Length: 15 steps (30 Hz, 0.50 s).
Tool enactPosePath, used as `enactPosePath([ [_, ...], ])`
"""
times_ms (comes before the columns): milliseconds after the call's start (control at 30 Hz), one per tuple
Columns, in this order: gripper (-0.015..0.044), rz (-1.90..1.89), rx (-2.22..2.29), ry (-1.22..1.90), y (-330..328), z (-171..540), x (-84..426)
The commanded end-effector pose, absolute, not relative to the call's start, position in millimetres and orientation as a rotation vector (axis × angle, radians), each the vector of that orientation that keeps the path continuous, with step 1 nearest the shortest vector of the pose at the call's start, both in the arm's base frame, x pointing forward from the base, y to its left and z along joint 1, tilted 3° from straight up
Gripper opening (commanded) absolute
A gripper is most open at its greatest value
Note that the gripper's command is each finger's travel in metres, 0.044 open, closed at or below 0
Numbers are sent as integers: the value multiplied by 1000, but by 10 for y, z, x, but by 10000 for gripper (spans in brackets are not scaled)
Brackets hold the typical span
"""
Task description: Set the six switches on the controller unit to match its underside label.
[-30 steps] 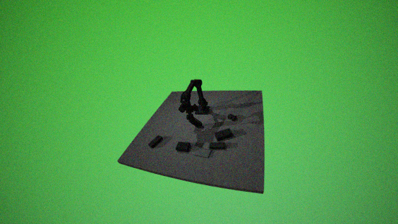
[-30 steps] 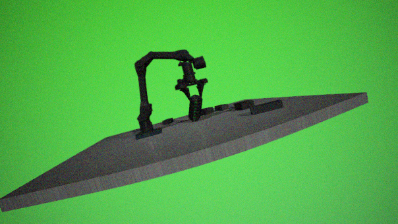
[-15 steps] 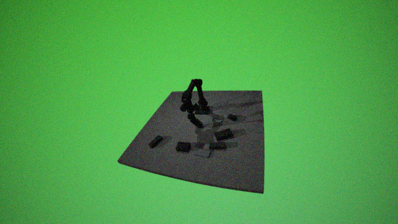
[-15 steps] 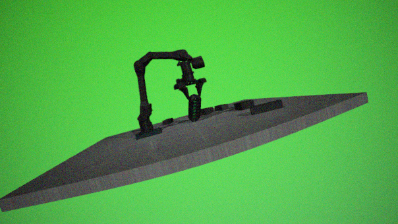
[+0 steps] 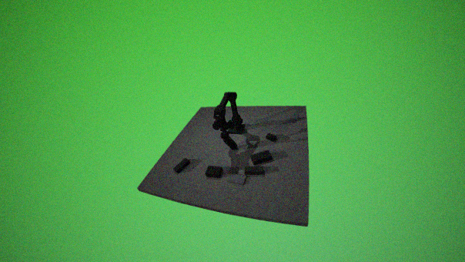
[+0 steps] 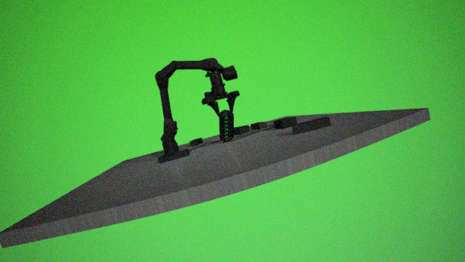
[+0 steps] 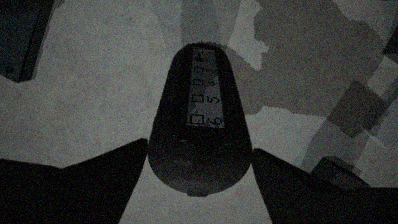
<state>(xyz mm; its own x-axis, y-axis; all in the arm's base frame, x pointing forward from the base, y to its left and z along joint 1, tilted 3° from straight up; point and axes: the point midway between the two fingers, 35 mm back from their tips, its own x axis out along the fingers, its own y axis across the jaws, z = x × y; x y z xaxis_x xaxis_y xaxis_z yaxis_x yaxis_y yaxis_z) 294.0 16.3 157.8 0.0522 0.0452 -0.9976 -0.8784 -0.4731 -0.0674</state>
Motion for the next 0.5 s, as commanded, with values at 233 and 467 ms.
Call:
enactPosePath([
  [233, 338, 1536, -1558, 855, 274, 1583, 2875],
  [467, 338, 1536, -1558, 854, 325, 1591, 2847],
])
